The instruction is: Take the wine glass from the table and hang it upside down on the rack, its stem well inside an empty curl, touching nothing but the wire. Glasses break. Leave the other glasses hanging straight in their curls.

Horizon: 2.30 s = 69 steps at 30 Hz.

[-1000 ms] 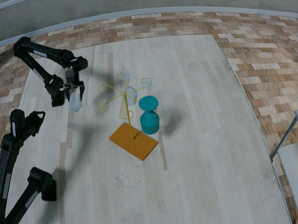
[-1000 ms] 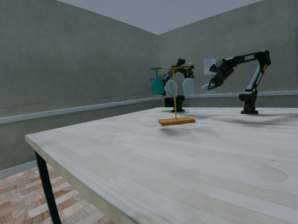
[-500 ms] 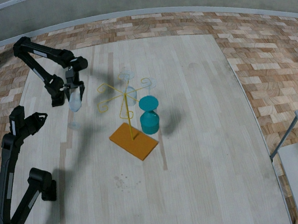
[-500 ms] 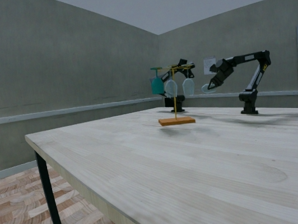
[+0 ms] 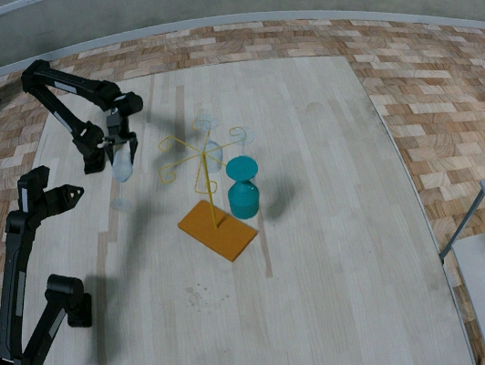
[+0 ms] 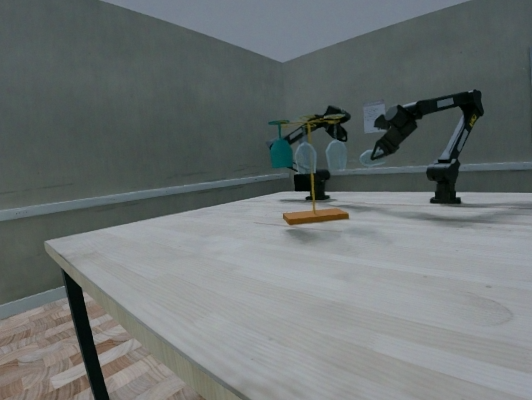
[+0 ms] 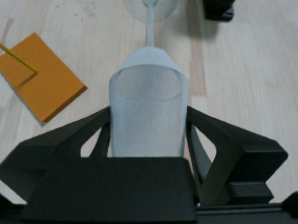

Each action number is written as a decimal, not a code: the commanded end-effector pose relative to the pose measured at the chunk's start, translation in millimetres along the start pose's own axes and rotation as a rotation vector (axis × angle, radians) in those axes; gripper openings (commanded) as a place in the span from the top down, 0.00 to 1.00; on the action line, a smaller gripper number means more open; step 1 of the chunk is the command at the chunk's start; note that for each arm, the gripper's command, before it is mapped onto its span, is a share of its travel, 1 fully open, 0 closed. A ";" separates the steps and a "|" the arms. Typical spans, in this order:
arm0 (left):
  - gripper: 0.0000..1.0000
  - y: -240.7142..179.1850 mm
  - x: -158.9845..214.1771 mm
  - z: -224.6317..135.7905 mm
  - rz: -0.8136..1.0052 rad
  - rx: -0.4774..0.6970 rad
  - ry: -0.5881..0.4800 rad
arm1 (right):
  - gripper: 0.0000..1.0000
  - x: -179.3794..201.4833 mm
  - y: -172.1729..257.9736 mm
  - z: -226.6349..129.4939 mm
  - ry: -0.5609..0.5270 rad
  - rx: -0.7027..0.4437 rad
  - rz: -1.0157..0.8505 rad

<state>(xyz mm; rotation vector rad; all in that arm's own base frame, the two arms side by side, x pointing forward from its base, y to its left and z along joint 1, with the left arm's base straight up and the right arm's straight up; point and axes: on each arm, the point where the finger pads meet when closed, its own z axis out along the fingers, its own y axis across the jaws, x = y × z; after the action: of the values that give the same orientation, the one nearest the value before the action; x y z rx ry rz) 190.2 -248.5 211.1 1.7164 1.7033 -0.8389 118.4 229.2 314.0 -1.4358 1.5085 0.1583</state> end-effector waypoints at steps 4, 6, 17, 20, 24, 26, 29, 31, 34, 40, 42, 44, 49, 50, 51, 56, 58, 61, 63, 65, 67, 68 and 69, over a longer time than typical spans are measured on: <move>0.38 13.3 -35.2 -18.2 0.065 -0.038 -0.045 | 0.65 -18.5 -11.5 2.7 0.122 0.098 0.351; 0.38 13.3 -35.2 -18.2 0.065 -0.038 -0.045 | 0.65 -18.0 -12.4 5.9 0.153 0.121 0.415; 0.38 13.3 -35.2 -18.2 0.065 -0.038 -0.045 | 0.65 -11.4 -18.8 20.0 0.279 0.216 0.665; 0.38 13.3 -35.2 -18.2 0.065 -0.038 -0.045 | 0.65 -7.9 -22.5 25.4 0.327 0.252 0.754; 0.38 13.3 -35.2 -18.2 0.065 -0.038 -0.045 | 0.65 -5.2 -24.3 32.2 0.387 0.292 0.868; 0.38 13.3 -35.2 -18.2 0.065 -0.038 -0.045 | 0.65 -3.9 -25.1 35.7 0.418 0.311 0.926; 0.38 13.3 -35.2 -18.2 0.065 -0.038 -0.045 | 0.65 -3.2 -25.6 37.4 0.434 0.322 0.956; 0.38 13.3 -35.2 -18.2 0.065 -0.038 -0.045 | 0.65 -1.7 -26.8 41.0 0.465 0.344 1.015; 0.38 13.3 -35.2 -18.2 0.065 -0.038 -0.045 | 0.65 0.6 -28.5 46.5 0.514 0.377 1.108; 0.38 13.3 -35.2 -18.2 0.065 -0.038 -0.045 | 0.65 5.4 -32.0 58.5 0.625 0.438 1.288; 0.38 13.3 -35.2 -18.2 0.065 -0.038 -0.045 | 0.65 6.3 -32.4 61.1 0.650 0.443 1.316; 0.38 13.3 -35.2 -18.2 0.065 -0.038 -0.045 | 0.65 6.9 -32.6 63.2 0.671 0.445 1.334; 0.38 13.3 -35.2 -18.2 0.065 -0.038 -0.045 | 0.65 6.9 -32.2 64.1 0.683 0.431 1.315; 0.38 13.3 -35.2 -18.2 0.065 -0.038 -0.045 | 0.65 6.9 -32.2 64.1 0.683 0.431 1.315; 0.38 13.3 -35.2 -18.2 0.065 -0.038 -0.045 | 0.65 5.9 -30.7 64.0 0.682 0.427 1.312; 0.38 13.3 -35.2 -18.2 0.065 -0.038 -0.045 | 0.65 5.0 -29.7 63.8 0.680 0.425 1.307; 0.38 13.3 -35.2 -18.2 0.065 -0.038 -0.045 | 0.65 4.5 -29.8 64.2 0.678 0.424 1.308; 0.38 13.3 -35.2 -18.2 0.065 -0.038 -0.045 | 0.65 3.7 -30.0 65.0 0.673 0.423 1.311; 0.38 13.3 -35.2 -18.2 0.065 -0.038 -0.045 | 0.65 3.7 -30.0 65.0 0.673 0.423 1.311; 0.38 13.3 -35.2 -18.2 0.065 -0.038 -0.045 | 0.65 4.9 -29.6 64.9 0.683 0.423 1.297; 0.38 13.3 -35.2 -18.2 0.065 -0.038 -0.045 | 0.65 13.6 -29.4 70.7 0.695 0.425 1.282; 0.38 13.3 -35.2 -18.2 0.065 -0.038 -0.045 | 0.65 20.7 -26.3 74.8 0.704 0.427 1.277; 0.38 13.3 -35.2 -18.2 0.065 -0.038 -0.045 | 0.65 21.8 -26.6 77.8 0.700 0.426 1.279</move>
<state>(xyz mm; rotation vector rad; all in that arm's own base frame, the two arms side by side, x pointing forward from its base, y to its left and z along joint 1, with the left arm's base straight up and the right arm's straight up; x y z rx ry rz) 190.2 -248.5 211.1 1.7166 1.7031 -0.8387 173.8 247.1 267.5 0.0097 2.6619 0.0467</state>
